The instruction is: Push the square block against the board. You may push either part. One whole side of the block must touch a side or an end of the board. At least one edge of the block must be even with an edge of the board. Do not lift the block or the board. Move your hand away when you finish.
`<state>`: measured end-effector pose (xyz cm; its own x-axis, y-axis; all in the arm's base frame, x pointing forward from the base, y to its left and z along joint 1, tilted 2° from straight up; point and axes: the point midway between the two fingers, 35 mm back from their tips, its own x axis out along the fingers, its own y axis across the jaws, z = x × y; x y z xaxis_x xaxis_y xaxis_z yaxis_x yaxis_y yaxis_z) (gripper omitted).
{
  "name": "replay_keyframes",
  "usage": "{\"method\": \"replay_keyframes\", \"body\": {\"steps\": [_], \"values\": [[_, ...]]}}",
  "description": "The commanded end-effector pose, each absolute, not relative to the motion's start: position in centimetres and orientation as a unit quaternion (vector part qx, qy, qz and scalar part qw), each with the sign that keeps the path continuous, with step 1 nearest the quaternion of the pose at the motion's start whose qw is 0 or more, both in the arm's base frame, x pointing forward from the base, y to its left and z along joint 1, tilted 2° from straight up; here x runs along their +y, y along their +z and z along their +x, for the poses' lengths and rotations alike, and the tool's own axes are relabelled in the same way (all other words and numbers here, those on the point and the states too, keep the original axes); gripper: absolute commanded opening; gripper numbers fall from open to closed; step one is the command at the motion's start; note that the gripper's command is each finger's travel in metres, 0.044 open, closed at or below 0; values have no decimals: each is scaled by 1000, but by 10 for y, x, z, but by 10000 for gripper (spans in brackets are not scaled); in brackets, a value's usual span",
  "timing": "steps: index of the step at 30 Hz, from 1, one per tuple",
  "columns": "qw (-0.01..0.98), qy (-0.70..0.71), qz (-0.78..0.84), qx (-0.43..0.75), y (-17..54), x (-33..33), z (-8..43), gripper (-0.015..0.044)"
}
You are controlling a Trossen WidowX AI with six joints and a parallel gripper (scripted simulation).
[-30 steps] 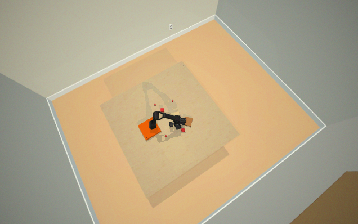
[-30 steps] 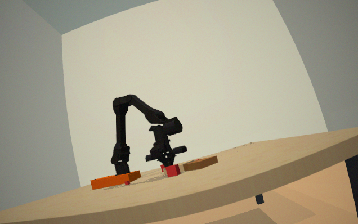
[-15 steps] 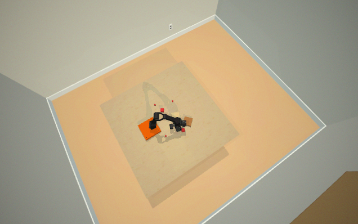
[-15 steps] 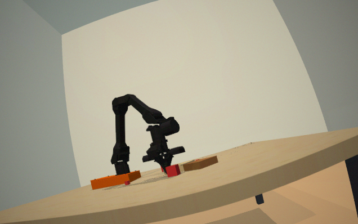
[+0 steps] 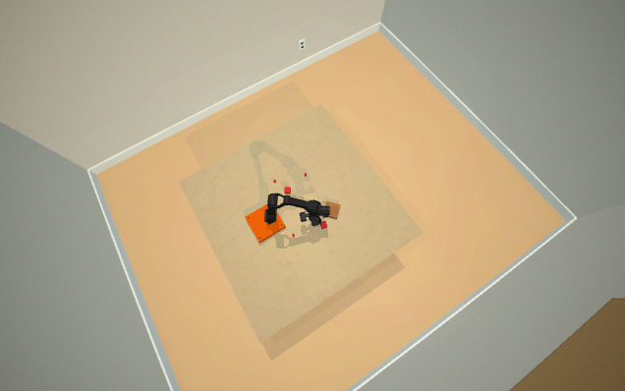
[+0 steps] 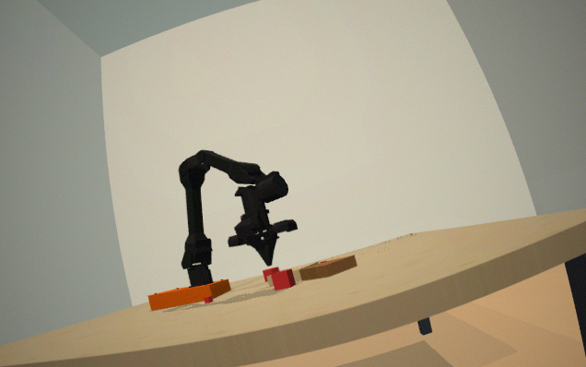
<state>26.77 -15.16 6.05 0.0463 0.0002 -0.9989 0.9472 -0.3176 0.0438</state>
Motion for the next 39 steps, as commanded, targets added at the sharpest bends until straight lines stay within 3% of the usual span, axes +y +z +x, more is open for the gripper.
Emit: {"method": "replay_keyframes", "body": {"steps": [1,21,39], "values": [[445,-543,571,427,64,-140,270,0],[611,-362,388,587,65,-49,276,0],[699,-165,186,670,65,24,257,0]]}}
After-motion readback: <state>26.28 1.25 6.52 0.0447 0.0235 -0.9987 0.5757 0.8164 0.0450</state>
